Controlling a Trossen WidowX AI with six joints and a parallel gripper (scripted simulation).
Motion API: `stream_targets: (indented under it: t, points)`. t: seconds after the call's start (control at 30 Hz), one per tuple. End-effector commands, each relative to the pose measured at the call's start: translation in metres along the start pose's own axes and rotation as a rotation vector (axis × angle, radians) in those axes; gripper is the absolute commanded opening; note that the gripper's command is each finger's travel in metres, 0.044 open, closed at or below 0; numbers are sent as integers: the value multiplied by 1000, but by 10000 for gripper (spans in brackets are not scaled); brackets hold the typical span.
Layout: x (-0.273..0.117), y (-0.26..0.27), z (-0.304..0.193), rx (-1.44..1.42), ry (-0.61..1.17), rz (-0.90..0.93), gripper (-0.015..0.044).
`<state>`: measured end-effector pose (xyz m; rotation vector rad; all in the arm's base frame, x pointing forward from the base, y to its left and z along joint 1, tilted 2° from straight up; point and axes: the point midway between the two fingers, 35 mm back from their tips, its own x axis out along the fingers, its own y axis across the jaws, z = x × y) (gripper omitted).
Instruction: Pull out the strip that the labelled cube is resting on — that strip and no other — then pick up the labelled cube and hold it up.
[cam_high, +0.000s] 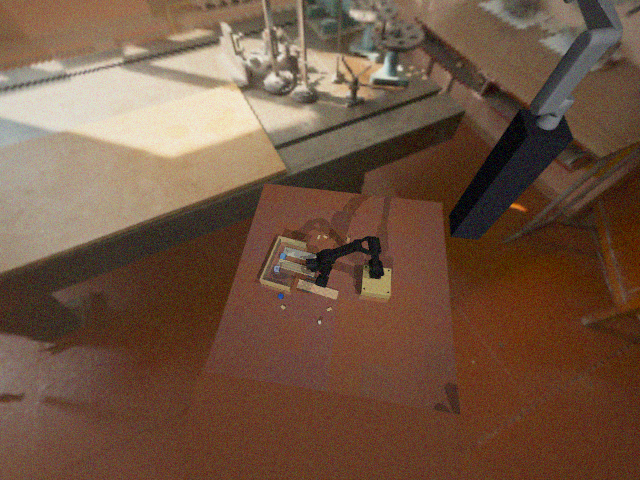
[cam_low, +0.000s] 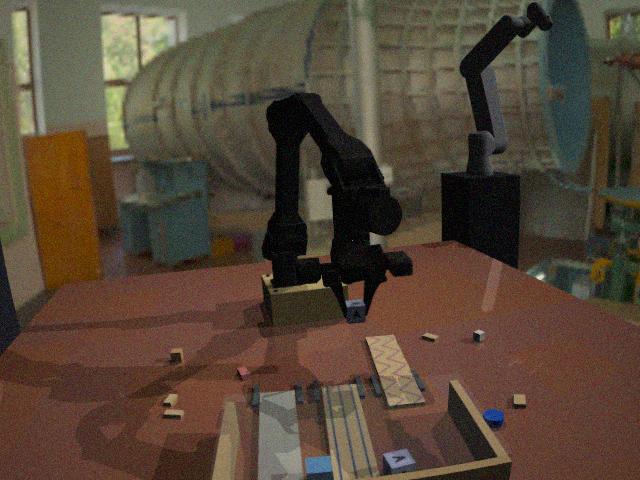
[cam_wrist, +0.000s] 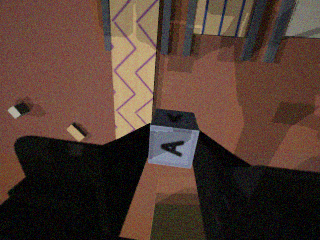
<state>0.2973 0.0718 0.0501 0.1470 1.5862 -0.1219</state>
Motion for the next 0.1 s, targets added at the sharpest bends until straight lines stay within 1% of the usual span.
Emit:
stream_targets:
  t: [0.0, 0.07]
  points:
    - [0, -1, 0, -6, 0, -5, 0]
    - [0, -1, 0, -6, 0, -5, 0]
